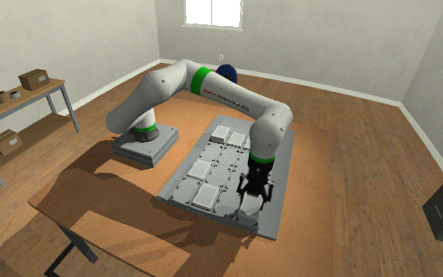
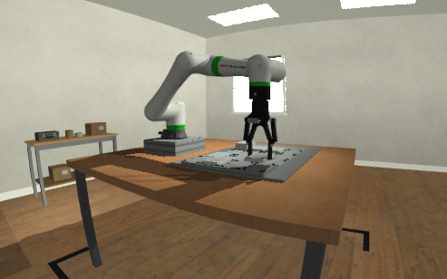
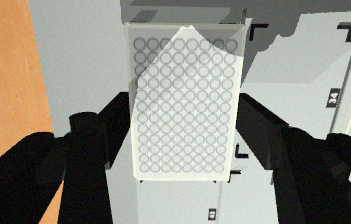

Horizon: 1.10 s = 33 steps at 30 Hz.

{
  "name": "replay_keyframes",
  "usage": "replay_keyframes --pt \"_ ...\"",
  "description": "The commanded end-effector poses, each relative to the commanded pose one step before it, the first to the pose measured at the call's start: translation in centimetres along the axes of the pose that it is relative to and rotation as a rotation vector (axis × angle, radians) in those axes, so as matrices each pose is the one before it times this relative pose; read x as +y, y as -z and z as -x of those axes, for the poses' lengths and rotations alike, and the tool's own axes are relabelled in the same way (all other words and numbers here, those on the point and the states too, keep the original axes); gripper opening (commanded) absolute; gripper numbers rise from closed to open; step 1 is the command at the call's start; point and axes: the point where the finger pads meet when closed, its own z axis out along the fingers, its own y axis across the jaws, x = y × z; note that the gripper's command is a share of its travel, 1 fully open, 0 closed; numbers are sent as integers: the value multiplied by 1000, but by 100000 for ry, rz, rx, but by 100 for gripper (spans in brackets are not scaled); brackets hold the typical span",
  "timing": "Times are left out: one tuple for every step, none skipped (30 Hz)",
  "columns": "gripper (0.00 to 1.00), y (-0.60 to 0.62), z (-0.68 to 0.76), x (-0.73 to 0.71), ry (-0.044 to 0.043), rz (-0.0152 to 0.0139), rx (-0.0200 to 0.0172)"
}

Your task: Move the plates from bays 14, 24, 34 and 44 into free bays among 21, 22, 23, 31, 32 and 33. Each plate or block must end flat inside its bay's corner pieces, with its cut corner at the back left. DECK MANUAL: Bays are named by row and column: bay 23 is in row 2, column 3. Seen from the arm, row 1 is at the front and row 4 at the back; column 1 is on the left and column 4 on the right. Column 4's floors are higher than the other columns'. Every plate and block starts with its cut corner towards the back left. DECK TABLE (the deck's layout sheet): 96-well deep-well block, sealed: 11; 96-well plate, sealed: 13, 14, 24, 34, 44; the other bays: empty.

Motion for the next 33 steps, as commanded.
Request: replay_keyframes --pt "10 537 -36 -69 10 -240 109" --pt "10 133 0 0 0 0 0" --pt "10 133 0 0 0 0 0" --pt "10 133 0 0 0 0 0" --pt "10 133 0 0 0 0 0" --pt "10 133 0 0 0 0 0" --pt "10 133 0 0 0 0 0" --pt "10 133 0 0 0 0 0" --pt "10 133 0 0 0 0 0" --pt "10 133 0 0 0 0 0" --pt "10 133 0 0 0 0 0" --pt "10 133 0 0 0 0 0" --pt "10 118 0 0 0 0 0" --pt "10 0 0 -1 0 0 0" --pt "10 0 0 0 0 0 0" --pt "10 0 0 0 0 0 0" --pt "10 -1 1 2 0 -1 0" --pt "10 1 0 -1 0 0 0" --pt "10 0 0 -1 0 0 0" --pt "10 0 0 0 0 0 0" --pt "10 -17 252 79 -59 2 -1" --pt "10 -14 252 79 0 1 -1" --pt "10 -11 253 81 0 1 -1" --pt "10 -9 253 82 0 0 -1" --pt "10 -7 254 82 0 0 -1" --pt "10 -6 254 82 0 0 -1" --pt "10 -5 254 82 0 0 -1" --pt "10 -4 254 83 0 0 -1" --pt "10 -3 254 83 0 0 -1" --pt "10 -3 254 83 0 0 -1" --pt "10 -2 254 83 0 0 -1" --pt "10 0 0 0 0 0 0" --pt "10 0 0 0 0 0 0"
